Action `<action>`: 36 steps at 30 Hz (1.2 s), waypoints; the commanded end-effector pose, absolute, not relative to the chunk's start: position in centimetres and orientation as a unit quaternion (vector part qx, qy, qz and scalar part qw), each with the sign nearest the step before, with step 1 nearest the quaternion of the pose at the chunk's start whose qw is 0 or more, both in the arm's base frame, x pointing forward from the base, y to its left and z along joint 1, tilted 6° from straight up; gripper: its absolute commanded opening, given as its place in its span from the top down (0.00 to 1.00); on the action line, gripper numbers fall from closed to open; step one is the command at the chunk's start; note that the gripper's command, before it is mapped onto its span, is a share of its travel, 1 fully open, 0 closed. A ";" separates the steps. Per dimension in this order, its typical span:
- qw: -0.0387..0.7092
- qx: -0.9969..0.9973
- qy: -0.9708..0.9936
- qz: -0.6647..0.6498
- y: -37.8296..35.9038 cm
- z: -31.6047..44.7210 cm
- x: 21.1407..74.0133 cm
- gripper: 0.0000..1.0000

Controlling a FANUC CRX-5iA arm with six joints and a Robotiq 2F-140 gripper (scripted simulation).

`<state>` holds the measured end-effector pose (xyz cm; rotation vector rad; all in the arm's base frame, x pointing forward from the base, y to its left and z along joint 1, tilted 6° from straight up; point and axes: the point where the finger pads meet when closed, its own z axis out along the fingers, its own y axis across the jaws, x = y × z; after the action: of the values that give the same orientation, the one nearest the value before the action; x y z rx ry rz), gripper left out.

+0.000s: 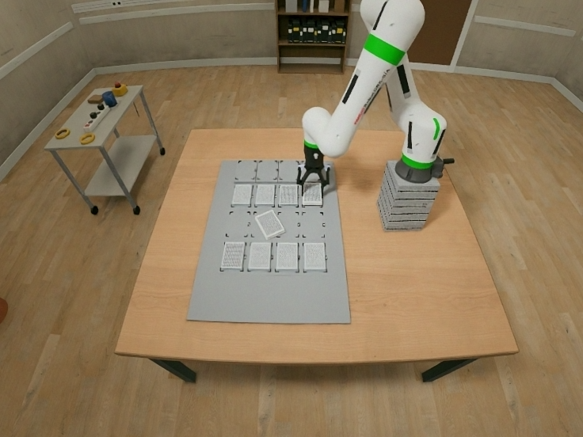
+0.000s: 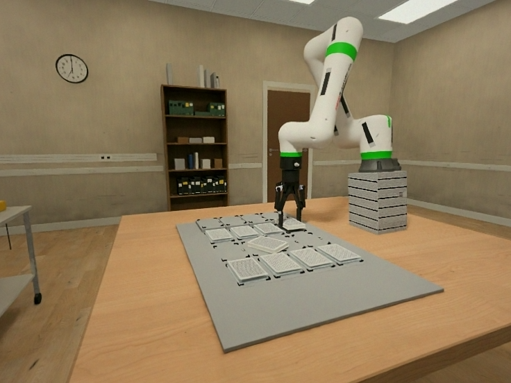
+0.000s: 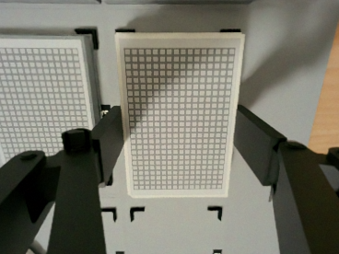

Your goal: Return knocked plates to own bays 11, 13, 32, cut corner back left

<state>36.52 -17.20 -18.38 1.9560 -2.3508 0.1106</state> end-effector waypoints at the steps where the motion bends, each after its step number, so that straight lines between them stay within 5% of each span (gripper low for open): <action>1: 0.040 0.639 -0.767 0.037 -17.2 -18.3 36.6 0.90; 36: 0.040 0.639 -0.767 0.037 -17.3 -19.1 36.6 0.90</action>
<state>36.51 -17.28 -19.11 1.9561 -2.3509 0.1105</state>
